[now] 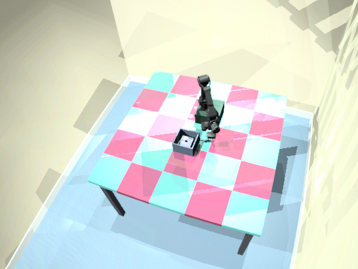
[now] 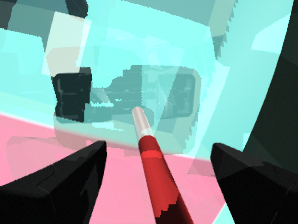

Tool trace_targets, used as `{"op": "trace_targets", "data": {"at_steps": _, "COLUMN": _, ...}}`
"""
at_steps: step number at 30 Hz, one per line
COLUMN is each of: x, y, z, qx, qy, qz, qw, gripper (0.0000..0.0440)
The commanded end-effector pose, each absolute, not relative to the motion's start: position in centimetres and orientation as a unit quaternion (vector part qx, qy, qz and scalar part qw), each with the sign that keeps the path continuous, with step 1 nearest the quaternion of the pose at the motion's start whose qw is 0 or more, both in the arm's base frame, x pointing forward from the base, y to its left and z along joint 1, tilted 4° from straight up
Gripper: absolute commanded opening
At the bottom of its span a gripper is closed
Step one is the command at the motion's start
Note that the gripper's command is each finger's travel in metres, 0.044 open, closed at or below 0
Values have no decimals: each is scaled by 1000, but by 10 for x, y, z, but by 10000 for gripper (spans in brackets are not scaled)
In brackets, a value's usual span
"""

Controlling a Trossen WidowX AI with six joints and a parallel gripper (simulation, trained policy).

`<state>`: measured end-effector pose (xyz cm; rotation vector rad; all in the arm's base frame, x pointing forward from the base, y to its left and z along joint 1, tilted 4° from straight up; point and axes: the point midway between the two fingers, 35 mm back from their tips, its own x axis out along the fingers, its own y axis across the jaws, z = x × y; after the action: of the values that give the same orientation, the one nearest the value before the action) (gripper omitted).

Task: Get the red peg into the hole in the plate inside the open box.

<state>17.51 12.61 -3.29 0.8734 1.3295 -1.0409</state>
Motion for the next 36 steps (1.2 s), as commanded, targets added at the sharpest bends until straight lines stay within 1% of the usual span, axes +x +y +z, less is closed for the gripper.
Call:
{"op": "trace_targets", "data": {"at_steps": 1, "x": 171, "y": 127, "z": -38, "qx": 364, "qy": 582, "qz": -444, "qw": 576, "gripper": 203}}
{"op": "trace_targets", "data": {"at_steps": 8, "x": 172, "y": 131, "z": -40, "qx": 352, "qy": 607, "qz": -433, "qw": 566, "gripper": 20}}
{"op": "trace_targets", "data": {"at_steps": 9, "x": 172, "y": 131, "z": -40, "qx": 351, "qy": 610, "qz": -432, "qw": 564, "gripper": 0}}
{"op": "trace_targets", "data": {"at_steps": 36, "x": 201, "y": 107, "z": 26, "qx": 302, "qy": 573, "qz": -371, "qw": 666, "gripper": 2}}
